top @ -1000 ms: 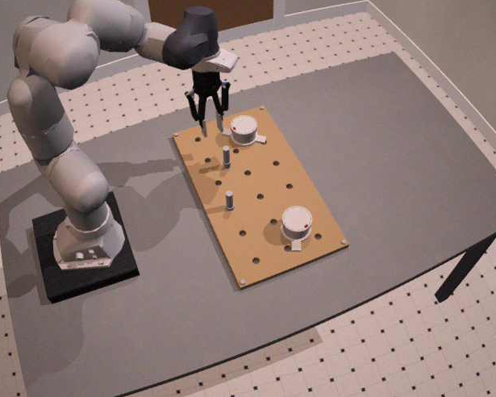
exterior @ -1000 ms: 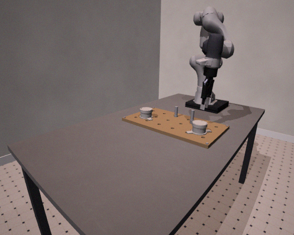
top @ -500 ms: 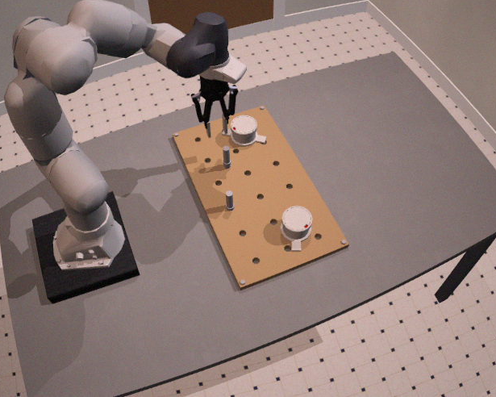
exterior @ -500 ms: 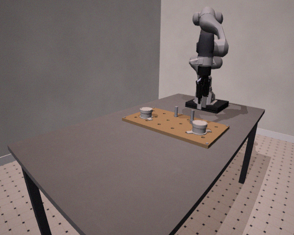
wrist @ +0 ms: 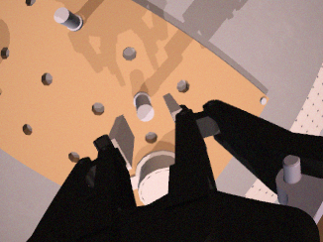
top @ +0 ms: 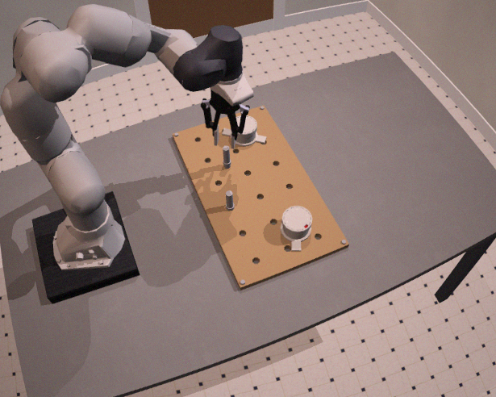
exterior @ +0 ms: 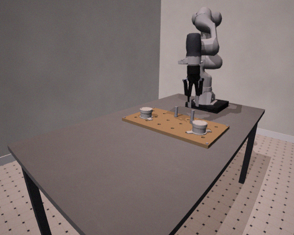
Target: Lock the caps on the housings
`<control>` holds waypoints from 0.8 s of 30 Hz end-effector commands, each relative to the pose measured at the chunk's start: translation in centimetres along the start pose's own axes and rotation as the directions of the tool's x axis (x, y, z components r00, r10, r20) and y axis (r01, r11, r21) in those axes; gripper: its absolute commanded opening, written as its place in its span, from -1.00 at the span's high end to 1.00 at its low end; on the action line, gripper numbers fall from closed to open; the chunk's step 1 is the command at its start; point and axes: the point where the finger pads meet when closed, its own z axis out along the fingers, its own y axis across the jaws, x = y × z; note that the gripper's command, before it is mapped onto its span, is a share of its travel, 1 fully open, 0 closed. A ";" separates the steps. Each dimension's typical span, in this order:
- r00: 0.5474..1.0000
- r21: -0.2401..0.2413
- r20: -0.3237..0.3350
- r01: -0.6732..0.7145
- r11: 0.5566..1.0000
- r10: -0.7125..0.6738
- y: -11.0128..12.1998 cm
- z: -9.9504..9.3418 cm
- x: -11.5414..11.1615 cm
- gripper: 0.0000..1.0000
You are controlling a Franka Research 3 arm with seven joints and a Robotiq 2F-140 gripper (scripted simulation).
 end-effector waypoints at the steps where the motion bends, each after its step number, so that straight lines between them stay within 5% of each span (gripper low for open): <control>1: 0.961 0.019 0.000 -0.275 0.961 0.275 0.0 0.0 -0.1 0.28; 20: 0.758 0.026 0.017 -0.652 0.758 0.652 0.0 0.0 -0.1 0.28; 24: 0.663 0.039 0.020 -0.748 0.662 0.748 0.0 0.0 -0.1 0.28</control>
